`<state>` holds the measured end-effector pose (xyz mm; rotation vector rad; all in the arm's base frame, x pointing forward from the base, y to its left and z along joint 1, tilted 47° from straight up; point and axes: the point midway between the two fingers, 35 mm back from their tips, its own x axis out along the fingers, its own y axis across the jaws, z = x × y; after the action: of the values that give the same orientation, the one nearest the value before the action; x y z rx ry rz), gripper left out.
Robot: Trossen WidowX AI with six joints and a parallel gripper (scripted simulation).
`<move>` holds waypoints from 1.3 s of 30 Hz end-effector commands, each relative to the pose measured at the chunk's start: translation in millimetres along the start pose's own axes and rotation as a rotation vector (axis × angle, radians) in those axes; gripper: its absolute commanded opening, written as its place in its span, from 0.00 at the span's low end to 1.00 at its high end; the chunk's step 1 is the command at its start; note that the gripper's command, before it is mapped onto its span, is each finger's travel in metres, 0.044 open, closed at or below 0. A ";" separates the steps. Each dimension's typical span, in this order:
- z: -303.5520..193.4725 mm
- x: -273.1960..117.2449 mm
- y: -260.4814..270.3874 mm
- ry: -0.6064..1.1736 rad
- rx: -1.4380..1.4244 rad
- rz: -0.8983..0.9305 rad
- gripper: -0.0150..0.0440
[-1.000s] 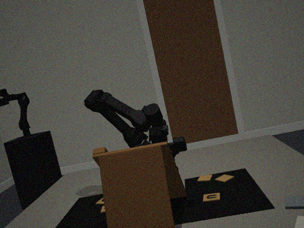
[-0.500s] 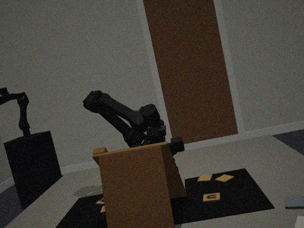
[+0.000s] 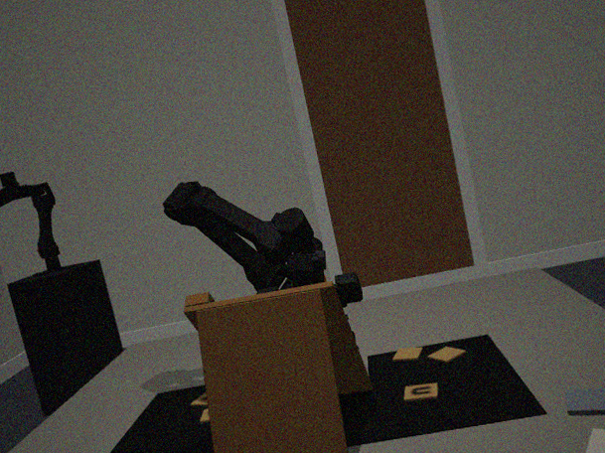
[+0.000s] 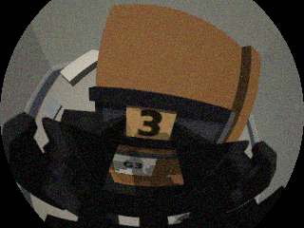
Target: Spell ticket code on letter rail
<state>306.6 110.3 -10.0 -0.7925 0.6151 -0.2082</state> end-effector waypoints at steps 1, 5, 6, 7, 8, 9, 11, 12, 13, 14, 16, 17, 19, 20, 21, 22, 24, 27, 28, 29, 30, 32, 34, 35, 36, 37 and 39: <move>-1.2 -0.6 -2.3 0.000 -0.006 0.003 0.25; -1.2 -0.6 -4.5 0.000 -0.006 0.003 0.25; -1.2 -0.6 -5.1 0.000 -0.006 0.003 0.25; -1.2 -0.6 -5.6 0.000 -0.006 0.003 0.25; -1.2 -0.6 -6.1 0.000 -0.006 0.003 0.25; -1.2 -0.6 -6.6 0.000 -0.006 0.003 0.25; -1.2 -0.6 -7.7 0.000 -0.006 0.003 0.25; -1.1 -0.6 -8.2 0.000 -0.006 0.003 0.25; -1.1 -0.6 -8.8 0.000 -0.006 0.003 0.25; -1.1 -0.5 -9.3 0.000 -0.006 0.003 0.25; -1.1 -0.5 -10.4 0.000 -0.006 0.003 0.25; -1.1 -0.5 -11.0 0.000 -0.006 0.003 0.25; -1.1 -0.5 -12.0 0.000 -0.006 0.003 0.25; -1.1 -0.5 -12.6 0.000 -0.006 0.003 0.25; -1.1 -0.5 -13.1 0.000 -0.006 0.003 0.25; -1.1 -0.5 -13.6 0.000 -0.006 0.003 0.25; -1.1 -0.5 -14.7 0.000 -0.006 0.003 0.25; -1.1 -0.5 -16.3 0.000 -0.006 0.003 0.25; -1.1 -0.5 -16.8 0.000 -0.006 0.003 0.25; -1.0 -0.5 -17.3 0.000 -0.006 0.003 0.25; -1.0 -0.5 -17.9 0.000 -0.006 0.003 0.25; -1.0 -0.5 -18.9 0.000 -0.006 0.003 0.25; -1.0 -0.4 -20.0 0.000 -0.006 0.003 0.25; -1.0 -0.4 -20.6 0.000 -0.006 0.003 0.25; -1.0 -0.4 -21.1 0.000 -0.007 0.003 0.25; -0.9 -0.4 -21.6 0.000 -0.007 0.003 0.25; -0.9 -0.4 -22.7 0.000 -0.007 0.003 0.25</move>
<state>307.7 95.6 5.0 -0.7944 0.6161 -0.2085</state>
